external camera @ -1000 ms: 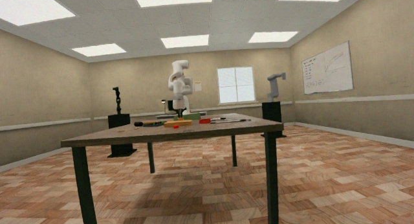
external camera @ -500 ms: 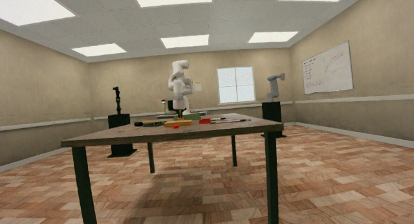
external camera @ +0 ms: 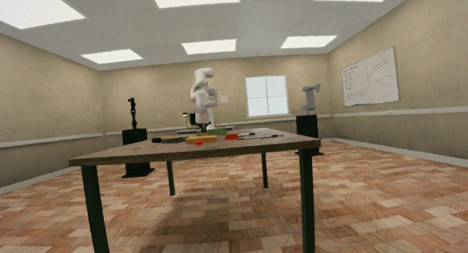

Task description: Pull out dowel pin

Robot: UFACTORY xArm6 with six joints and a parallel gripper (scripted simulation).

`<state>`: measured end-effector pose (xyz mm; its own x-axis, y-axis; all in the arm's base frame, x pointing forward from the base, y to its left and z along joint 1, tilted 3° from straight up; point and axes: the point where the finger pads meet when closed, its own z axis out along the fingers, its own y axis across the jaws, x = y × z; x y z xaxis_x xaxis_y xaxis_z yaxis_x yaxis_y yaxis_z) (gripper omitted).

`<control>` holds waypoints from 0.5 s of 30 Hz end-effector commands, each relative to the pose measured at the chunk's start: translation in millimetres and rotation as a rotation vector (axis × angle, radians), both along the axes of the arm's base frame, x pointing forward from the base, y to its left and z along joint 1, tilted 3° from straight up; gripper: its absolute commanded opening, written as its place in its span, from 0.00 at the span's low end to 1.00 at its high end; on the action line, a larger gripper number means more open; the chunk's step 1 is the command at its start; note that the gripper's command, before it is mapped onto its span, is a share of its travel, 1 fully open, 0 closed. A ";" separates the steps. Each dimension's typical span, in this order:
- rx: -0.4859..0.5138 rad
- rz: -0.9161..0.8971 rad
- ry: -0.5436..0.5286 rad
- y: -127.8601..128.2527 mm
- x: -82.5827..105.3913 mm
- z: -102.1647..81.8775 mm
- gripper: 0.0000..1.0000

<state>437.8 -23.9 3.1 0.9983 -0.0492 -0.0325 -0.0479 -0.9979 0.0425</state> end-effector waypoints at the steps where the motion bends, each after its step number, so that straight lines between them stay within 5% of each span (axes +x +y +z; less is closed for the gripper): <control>1: 0.000 0.000 -0.006 0.0 2.4 1.9 0.00; 2: 0.000 0.000 -0.006 0.0 2.4 1.9 0.28; 15: 0.000 0.000 -0.006 0.0 2.4 1.9 0.28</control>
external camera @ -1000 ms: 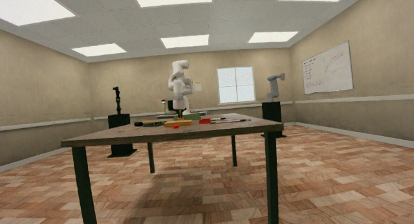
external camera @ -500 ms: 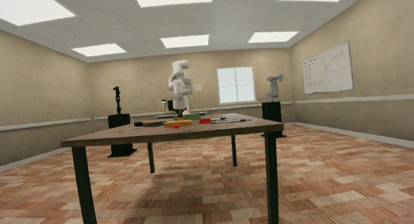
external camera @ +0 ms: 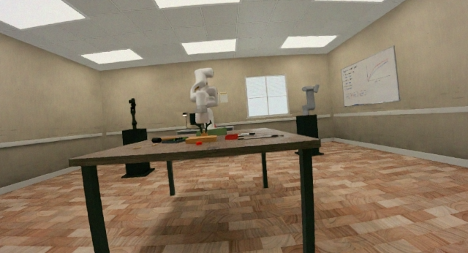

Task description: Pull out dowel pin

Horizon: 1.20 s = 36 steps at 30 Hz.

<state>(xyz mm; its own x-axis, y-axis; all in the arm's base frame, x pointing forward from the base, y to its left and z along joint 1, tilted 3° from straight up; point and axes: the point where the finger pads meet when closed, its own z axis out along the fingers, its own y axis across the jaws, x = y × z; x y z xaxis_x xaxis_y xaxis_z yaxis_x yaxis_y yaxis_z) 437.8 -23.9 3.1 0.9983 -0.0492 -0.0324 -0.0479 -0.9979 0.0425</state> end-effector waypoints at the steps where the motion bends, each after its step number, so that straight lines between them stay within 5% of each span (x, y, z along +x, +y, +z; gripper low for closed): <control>1: 0.000 0.000 -0.006 0.0 2.4 1.9 0.28; 36: 0.000 0.000 -0.006 0.2 2.5 6.4 0.28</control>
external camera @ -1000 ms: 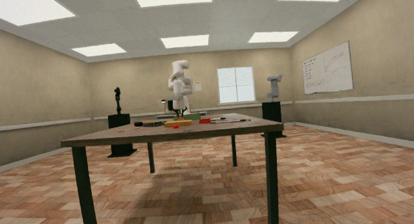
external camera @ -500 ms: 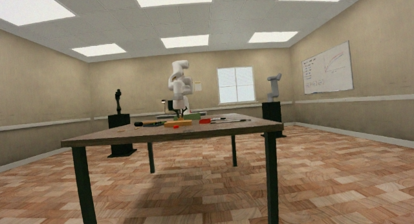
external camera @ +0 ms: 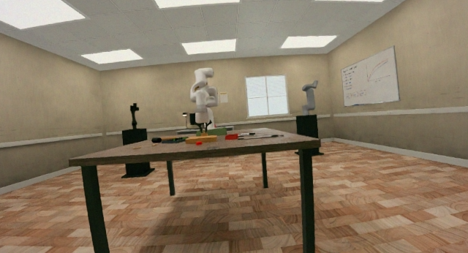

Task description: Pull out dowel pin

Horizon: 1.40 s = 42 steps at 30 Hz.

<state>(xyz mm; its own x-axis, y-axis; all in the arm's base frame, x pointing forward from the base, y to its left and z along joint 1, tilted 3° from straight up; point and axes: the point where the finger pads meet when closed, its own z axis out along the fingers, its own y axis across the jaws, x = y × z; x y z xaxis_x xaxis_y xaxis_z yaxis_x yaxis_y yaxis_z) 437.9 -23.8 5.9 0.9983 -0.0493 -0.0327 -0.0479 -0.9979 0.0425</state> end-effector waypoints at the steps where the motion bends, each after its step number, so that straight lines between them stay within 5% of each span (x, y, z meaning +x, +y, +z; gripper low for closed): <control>1: 0.000 0.000 -0.007 0.1 2.6 4.4 0.28; 42: 0.000 0.000 -0.007 1.9 4.0 48.2 0.28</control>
